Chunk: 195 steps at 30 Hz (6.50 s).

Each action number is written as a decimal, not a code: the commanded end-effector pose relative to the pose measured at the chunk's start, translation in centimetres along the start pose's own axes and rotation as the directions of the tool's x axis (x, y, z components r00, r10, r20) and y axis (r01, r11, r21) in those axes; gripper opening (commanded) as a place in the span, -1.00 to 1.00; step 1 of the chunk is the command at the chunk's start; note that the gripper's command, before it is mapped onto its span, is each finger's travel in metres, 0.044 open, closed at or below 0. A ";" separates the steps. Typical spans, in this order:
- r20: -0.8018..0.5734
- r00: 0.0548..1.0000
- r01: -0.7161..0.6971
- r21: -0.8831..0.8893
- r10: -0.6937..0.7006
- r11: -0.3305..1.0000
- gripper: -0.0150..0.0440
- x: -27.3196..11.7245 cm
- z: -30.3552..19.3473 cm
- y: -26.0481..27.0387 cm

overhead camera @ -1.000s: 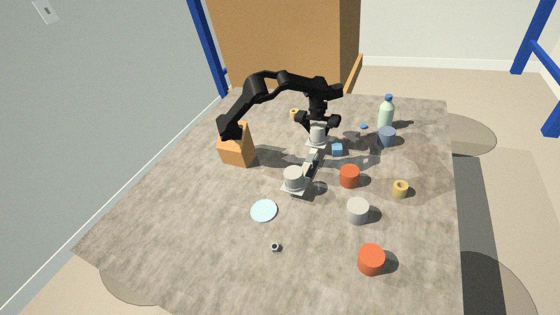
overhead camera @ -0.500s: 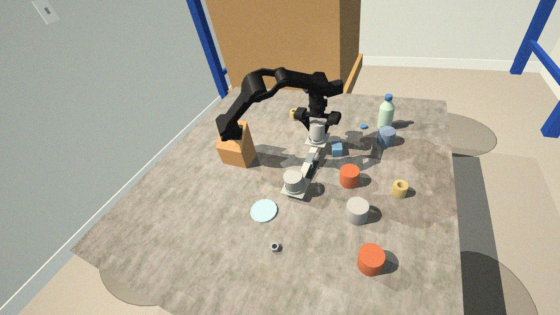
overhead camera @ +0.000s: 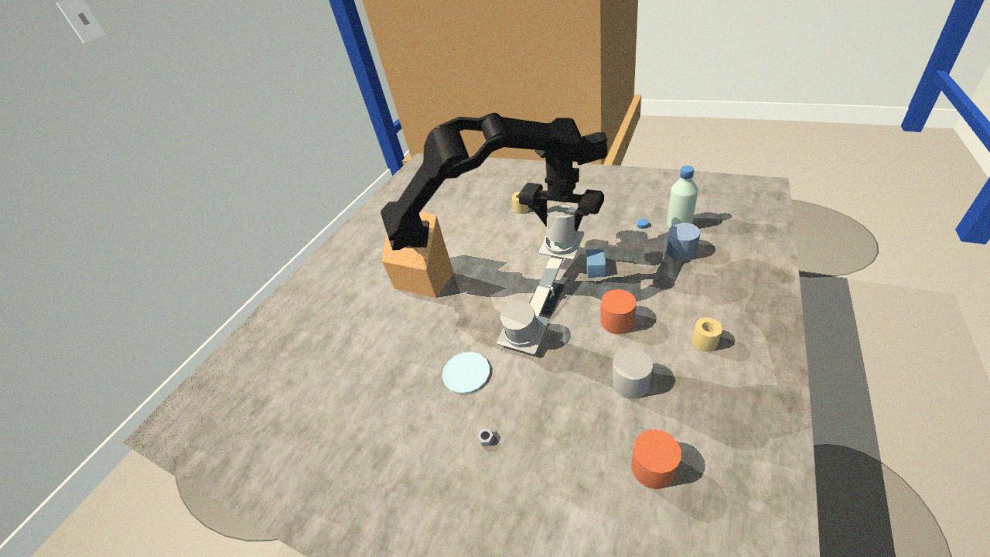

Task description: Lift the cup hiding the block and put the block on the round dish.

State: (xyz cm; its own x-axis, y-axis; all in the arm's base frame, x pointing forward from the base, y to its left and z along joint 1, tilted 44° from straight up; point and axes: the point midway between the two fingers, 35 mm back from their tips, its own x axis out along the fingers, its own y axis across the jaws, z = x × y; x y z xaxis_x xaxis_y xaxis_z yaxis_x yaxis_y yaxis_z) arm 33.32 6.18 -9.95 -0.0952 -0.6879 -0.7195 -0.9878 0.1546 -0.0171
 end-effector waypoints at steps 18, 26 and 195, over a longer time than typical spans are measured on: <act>0.024 1.000 0.014 0.005 -0.015 1.000 -0.49 -3.4 0.6 0.0; 0.023 1.000 0.014 0.005 -0.014 1.000 -0.49 -4.4 0.5 0.2; 0.087 0.996 -0.048 0.558 -0.001 0.829 0.39 0.2 7.9 7.0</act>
State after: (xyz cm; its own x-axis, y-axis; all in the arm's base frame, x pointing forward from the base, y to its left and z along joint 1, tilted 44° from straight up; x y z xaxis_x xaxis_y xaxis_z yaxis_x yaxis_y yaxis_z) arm 27.00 12.90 -16.00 -0.0869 -0.6201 -0.7797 -0.8049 0.5049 -0.3118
